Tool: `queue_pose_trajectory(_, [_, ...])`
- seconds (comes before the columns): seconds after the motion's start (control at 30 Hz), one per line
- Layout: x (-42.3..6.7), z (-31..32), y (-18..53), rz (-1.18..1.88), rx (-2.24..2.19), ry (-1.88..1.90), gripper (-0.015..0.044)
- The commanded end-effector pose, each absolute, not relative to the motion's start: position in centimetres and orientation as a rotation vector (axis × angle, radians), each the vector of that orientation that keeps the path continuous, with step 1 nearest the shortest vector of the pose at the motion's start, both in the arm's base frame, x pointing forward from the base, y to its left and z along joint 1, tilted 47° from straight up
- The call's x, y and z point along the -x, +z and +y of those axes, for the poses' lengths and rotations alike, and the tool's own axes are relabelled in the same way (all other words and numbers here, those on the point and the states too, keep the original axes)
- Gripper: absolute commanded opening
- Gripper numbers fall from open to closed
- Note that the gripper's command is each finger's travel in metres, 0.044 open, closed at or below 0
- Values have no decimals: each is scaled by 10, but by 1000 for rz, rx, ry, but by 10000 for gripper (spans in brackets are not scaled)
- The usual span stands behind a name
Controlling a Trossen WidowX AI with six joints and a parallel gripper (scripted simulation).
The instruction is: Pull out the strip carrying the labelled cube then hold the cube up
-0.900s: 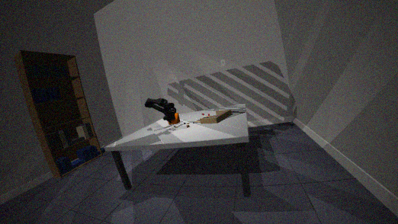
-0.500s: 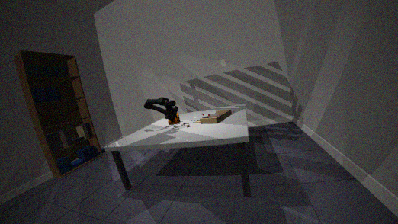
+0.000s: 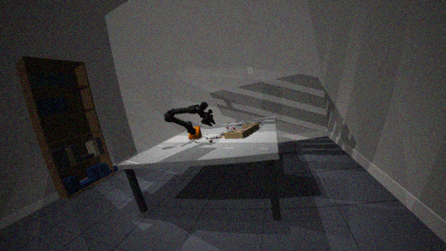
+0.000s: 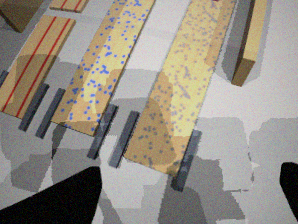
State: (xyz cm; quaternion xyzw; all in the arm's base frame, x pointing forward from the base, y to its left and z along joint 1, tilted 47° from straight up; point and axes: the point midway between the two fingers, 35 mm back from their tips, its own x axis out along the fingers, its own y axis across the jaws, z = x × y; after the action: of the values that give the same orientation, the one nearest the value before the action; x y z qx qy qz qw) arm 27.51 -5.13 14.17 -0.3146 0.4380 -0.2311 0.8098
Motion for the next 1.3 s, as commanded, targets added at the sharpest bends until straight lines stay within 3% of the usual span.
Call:
queue_pose_trajectory(0.0, [-311,11,127,730,727,-455,400])
queue_pose_trajectory(0.17, [-321,55,120,594,729,-427,400])
queue_pose_trajectory(0.7, [-321,56,120,591,728,-427,400])
queue_pose_trajectory(1.2, [-379,18,62,1081,454,-687,6])
queue_pose_trajectory(1.27, [-382,9,53,1154,405,-753,0])
